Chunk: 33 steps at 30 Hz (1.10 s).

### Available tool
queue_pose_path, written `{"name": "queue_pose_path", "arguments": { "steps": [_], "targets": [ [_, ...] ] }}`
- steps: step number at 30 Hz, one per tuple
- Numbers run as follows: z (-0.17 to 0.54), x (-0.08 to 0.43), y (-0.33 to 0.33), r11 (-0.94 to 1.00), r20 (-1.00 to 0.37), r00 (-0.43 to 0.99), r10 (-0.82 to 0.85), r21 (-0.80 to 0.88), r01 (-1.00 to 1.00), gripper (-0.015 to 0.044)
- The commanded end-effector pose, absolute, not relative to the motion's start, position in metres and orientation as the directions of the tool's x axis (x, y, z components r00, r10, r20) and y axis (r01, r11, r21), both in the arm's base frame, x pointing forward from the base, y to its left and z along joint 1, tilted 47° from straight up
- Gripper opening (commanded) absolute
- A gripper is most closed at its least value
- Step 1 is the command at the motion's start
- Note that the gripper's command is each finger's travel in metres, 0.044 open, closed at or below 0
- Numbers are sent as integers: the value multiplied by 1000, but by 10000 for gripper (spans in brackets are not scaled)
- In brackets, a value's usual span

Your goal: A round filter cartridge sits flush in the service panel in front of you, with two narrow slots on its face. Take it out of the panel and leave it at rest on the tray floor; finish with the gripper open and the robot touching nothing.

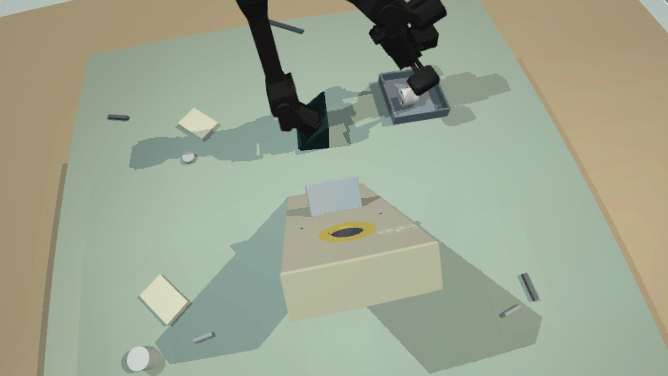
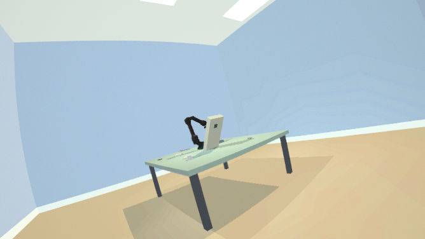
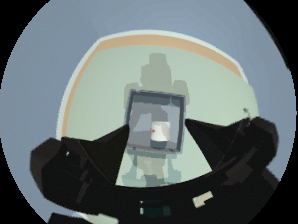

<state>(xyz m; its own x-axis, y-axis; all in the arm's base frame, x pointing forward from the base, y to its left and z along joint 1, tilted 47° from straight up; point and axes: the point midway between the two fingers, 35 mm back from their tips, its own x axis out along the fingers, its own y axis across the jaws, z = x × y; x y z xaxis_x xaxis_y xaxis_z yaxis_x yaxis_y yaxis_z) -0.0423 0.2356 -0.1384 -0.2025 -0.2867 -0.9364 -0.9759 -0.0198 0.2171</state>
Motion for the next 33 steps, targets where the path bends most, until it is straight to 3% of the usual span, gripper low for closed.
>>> {"name": "queue_pose_path", "arguments": {
  "steps": [1, 33],
  "targets": [
    [-117, -38, 258, -28, -943, -199, -265, 214, -976, 440],
    [-126, -40, 254, -23, -945, -205, -254, 218, -976, 440]
  ]
}}
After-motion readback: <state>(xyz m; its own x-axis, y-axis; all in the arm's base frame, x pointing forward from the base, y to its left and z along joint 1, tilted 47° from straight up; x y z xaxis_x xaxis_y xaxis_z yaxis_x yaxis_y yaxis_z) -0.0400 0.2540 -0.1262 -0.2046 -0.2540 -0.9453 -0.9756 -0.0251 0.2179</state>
